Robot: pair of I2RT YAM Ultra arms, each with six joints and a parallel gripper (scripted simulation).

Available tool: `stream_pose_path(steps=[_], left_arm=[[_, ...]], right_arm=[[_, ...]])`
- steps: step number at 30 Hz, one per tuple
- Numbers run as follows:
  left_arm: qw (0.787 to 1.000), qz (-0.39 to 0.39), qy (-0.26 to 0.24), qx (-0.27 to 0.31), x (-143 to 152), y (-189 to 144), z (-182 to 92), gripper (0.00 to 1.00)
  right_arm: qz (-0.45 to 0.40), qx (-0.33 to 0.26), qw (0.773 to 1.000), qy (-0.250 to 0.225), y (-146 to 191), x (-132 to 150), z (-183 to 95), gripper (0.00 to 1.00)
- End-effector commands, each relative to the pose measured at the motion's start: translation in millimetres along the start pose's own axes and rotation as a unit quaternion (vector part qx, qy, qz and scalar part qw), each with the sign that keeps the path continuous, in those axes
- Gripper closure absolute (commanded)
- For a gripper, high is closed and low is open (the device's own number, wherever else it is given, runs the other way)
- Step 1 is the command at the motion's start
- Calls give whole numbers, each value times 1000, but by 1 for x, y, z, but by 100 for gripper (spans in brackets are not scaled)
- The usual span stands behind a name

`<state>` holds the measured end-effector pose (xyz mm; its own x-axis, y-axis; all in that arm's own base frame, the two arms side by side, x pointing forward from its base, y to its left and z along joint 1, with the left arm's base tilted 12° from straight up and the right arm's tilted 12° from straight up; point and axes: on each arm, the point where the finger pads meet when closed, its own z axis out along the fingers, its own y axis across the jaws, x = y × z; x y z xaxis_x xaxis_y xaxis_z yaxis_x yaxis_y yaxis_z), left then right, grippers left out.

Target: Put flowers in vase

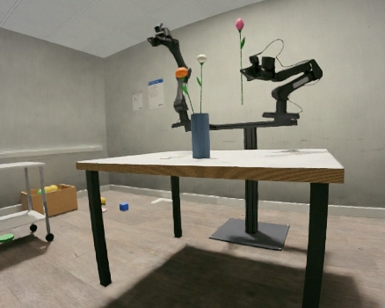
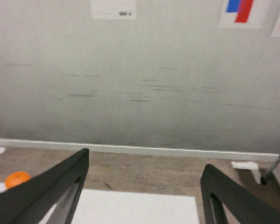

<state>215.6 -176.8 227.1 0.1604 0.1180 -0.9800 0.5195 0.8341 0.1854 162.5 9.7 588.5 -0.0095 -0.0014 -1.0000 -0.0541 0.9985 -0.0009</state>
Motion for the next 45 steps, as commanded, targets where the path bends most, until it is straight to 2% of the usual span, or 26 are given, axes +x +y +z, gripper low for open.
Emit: stream_pose_path(steps=[1, 5, 9, 11, 17, 22, 26, 45], left_arm=[[1000, 6, 1, 3, 2, -3, 0, 100], [1000, 6, 1, 3, 2, -3, 0, 100], [1000, 6, 1, 3, 2, -3, 0, 100], [1000, 6, 1, 3, 2, -3, 0, 100], [1000, 6, 1, 3, 2, -3, 0, 100], [1000, 6, 1, 3, 2, -3, 0, 100], [1000, 6, 1, 3, 2, -3, 0, 100], [1000, 6, 1, 3, 2, -3, 0, 100]], right_arm=[[3, -55, 998, -16, 17, -9, -13, 30], [3, -158, 987, -17, 47, -8, -19, 30], [3, -283, 959, -11, 85, -6, -32, 30], [3, -283, 959, -11, 85, -6, -32, 30], [3, -476, 880, -11, 131, -6, -78, 30], [3, -580, 815, -10, 147, -6, -112, 30], [3, -616, 787, -10, 151, -6, -126, 30], [0, -619, 785, -1, 156, 4, -126, 30]])
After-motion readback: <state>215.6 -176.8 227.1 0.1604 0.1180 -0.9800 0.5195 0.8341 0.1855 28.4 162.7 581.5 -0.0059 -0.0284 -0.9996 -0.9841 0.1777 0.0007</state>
